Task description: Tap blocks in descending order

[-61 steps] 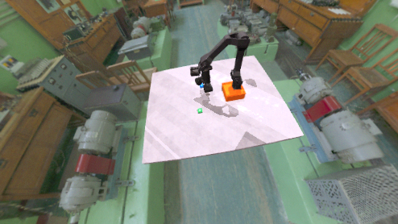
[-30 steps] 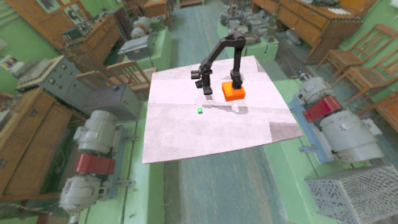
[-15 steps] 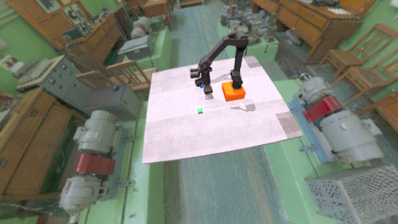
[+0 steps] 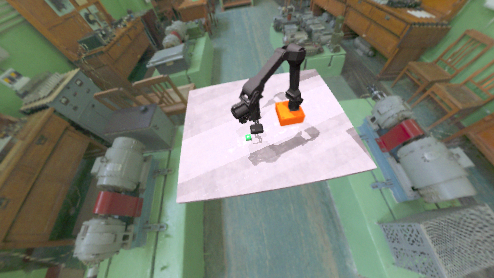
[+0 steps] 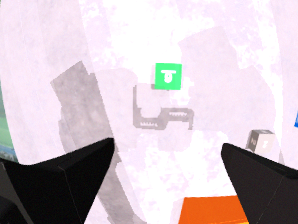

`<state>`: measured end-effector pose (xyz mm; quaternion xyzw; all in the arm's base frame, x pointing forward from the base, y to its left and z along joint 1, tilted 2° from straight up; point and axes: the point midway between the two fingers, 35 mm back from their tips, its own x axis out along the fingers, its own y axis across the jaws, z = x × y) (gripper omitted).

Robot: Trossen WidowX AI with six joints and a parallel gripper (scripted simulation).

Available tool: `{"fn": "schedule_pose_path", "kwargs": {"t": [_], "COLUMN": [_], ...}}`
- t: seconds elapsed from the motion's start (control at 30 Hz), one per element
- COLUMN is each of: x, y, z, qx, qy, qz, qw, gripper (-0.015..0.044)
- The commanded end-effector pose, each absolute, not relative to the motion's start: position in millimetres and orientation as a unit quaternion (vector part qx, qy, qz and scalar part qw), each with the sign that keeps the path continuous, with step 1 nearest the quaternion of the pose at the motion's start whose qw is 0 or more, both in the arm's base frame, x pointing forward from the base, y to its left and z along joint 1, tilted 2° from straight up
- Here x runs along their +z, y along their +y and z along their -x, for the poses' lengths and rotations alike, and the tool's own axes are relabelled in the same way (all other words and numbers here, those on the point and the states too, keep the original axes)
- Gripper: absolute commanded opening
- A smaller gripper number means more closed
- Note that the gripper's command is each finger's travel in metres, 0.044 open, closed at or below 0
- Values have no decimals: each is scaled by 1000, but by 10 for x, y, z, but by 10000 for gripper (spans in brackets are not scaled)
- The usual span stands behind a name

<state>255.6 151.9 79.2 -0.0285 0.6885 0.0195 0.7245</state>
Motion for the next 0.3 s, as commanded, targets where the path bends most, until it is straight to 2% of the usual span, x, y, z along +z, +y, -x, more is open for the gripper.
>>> {"fn": "schedule_pose_path", "kwargs": {"t": [0.0, 0.27], "x": [930, 986], "y": [2054, 2226], "z": [-2351, -2257], "qx": [19, 19], "qy": [695, 695], "qz": [31, 32], "qw": [718, 718], "gripper": [400, 400]}}
